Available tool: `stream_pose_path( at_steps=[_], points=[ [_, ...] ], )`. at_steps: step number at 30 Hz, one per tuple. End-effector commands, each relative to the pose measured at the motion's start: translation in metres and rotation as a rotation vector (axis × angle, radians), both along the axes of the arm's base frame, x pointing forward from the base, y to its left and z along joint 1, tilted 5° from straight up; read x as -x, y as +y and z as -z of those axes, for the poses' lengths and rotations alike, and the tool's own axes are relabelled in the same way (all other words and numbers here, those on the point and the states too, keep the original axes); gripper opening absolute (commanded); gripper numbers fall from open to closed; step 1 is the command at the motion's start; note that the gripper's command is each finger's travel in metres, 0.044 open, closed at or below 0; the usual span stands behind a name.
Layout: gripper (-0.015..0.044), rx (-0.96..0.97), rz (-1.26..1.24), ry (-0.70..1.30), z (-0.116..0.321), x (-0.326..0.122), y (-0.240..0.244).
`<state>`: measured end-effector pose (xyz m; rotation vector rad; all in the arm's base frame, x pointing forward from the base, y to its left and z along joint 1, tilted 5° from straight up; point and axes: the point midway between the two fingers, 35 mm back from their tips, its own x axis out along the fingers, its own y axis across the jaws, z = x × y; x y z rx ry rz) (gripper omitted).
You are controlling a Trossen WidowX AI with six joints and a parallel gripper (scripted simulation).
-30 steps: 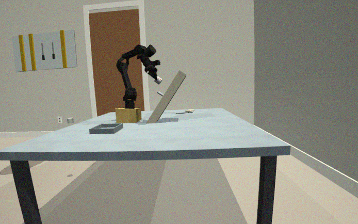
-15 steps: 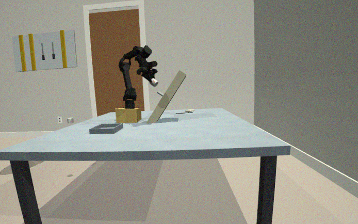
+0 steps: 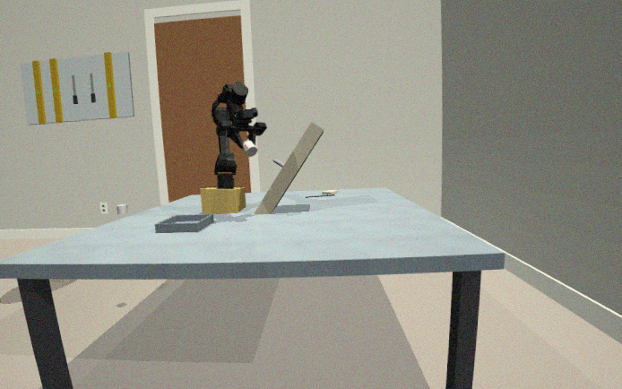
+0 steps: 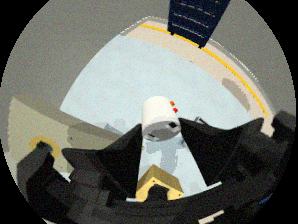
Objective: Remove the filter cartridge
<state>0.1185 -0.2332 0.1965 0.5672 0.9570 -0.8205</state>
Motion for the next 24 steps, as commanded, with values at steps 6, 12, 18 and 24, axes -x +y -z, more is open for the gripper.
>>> stream_pose_path(
  at_steps=[6, 12, 18, 24],
  points=[
    [0.0, 0.004, 0.29, 0.001, 0.013, 0.043, -0.028],
    [0.0, 0.004, 0.338, 0.0, 0.016, 0.051, -0.032],
    [0.0, 0.002, 0.426, 0.007, 0.037, 0.072, -0.043],
    [0.0, -0.001, 0.544, 0.016, 0.065, 0.103, -0.051]
  ],
)
